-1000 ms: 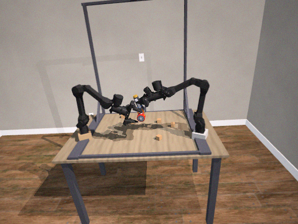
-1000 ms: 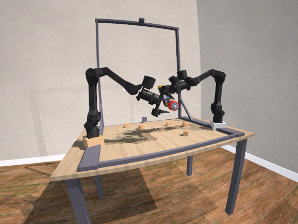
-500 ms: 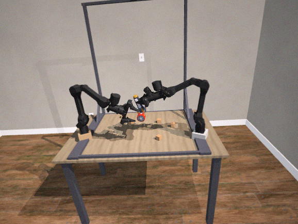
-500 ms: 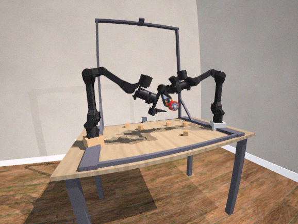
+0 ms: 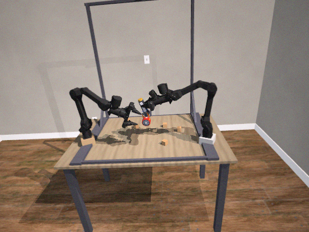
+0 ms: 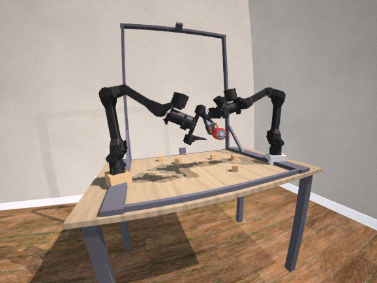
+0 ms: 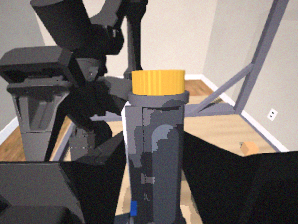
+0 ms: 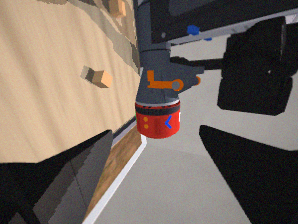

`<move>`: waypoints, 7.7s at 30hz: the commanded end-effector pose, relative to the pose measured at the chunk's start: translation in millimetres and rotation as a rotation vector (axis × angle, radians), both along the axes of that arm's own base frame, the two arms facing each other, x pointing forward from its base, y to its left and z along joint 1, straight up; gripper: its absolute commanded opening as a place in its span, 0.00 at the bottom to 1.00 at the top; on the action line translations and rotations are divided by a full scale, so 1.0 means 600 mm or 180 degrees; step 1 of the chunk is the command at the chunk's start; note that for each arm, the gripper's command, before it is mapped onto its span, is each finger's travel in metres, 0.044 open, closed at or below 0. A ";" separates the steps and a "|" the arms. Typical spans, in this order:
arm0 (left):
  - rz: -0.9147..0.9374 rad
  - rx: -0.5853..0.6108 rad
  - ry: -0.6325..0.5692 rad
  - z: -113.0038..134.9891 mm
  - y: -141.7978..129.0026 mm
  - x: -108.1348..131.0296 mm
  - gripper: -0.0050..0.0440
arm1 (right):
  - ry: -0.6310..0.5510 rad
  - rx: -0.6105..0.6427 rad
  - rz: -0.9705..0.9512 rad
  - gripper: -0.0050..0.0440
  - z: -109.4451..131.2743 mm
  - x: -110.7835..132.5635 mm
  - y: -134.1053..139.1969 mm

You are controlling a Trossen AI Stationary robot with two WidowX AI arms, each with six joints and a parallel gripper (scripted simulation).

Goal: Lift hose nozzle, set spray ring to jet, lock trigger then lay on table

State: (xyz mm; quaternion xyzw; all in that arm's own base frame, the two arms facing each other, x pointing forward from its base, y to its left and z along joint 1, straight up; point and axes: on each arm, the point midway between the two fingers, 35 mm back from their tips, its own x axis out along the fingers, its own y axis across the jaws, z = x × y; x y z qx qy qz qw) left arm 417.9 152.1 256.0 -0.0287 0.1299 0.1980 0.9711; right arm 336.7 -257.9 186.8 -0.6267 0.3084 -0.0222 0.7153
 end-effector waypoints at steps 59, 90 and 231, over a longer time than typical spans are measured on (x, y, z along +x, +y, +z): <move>0.0004 0.0068 -0.0136 0.031 0.000 -0.001 0.45 | -0.0032 -0.0032 0.0023 0.93 0.040 -0.059 0.032; 0.0004 0.0067 -0.0133 0.030 0.001 -0.001 0.45 | -0.0332 -0.0181 -0.0003 0.93 0.008 -0.041 0.013; 0.0004 0.0067 -0.0133 0.030 0.001 -0.001 0.45 | -0.1378 -0.0777 -0.0022 0.10 -0.037 0.077 -0.041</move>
